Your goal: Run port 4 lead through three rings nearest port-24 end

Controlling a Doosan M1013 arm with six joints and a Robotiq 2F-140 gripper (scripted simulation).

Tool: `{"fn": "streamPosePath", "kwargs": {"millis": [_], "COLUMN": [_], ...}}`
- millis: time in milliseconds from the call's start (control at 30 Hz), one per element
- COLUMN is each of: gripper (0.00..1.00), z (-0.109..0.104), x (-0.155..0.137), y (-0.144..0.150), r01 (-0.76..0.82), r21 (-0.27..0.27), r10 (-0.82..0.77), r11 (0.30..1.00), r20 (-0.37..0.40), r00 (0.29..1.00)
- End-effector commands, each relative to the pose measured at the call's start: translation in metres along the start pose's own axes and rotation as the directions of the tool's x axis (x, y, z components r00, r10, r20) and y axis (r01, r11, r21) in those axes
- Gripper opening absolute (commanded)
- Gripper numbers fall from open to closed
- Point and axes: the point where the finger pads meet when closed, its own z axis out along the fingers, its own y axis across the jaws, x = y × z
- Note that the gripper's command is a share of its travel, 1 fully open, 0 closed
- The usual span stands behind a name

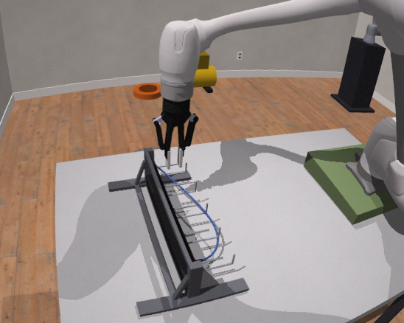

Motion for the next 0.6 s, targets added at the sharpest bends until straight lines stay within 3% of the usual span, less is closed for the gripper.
{"fn": "streamPosePath", "kwargs": {"millis": [0,500,533,567], "gripper": [0.2,0.2,0.0,0.0], "z": [-0.007,-0.019,-0.019,-0.019], "x": [0.0,0.0,0.0,0.0], "y": [0.0,0.0,0.0,0.0], "r01": [0.0,0.0,0.0,0.0], "r21": [0.0,0.0,0.0,0.0], "r10": [0.0,0.0,0.0,0.0], "r11": [1.0,1.0,1.0,1.0], "r20": [0.0,0.0,0.0,0.0], "r00": [1.0,1.0,1.0,1.0]}}
